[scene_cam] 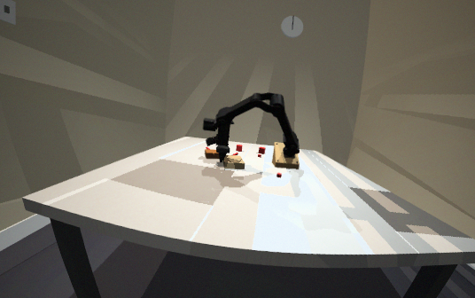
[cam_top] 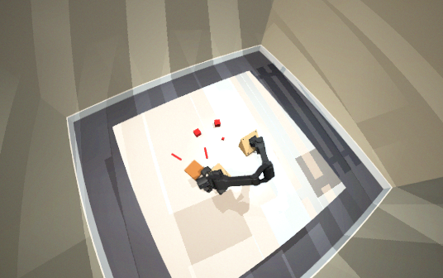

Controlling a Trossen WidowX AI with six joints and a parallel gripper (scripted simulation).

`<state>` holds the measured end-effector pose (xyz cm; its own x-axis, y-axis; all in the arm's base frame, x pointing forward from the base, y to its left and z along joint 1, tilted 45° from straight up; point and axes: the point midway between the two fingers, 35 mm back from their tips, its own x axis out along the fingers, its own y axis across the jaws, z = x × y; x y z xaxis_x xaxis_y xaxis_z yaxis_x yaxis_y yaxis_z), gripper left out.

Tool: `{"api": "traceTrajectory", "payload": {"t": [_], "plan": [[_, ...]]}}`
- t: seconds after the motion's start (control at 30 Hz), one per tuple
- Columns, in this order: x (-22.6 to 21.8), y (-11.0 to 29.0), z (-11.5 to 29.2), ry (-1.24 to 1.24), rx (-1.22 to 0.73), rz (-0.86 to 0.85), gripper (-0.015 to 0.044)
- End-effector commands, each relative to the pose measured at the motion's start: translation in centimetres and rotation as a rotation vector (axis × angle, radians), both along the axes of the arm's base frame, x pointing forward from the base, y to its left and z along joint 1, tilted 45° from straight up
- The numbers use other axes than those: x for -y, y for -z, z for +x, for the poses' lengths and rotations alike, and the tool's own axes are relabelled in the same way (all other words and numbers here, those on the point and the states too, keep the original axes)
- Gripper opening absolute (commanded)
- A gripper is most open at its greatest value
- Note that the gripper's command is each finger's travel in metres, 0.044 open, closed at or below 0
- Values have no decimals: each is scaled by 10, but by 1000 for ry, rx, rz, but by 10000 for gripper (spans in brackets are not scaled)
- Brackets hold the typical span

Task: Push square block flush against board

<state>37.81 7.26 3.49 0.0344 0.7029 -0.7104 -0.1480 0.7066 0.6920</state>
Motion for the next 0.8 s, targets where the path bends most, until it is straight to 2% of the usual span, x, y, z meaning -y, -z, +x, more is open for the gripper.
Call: {"api": "traceTrajectory", "payload": {"t": [0.0,0.77], "plan": [[-1,2,-3,-6,-7,-1,0],[-3,-3,29,-6,-5,-1,0]]}}
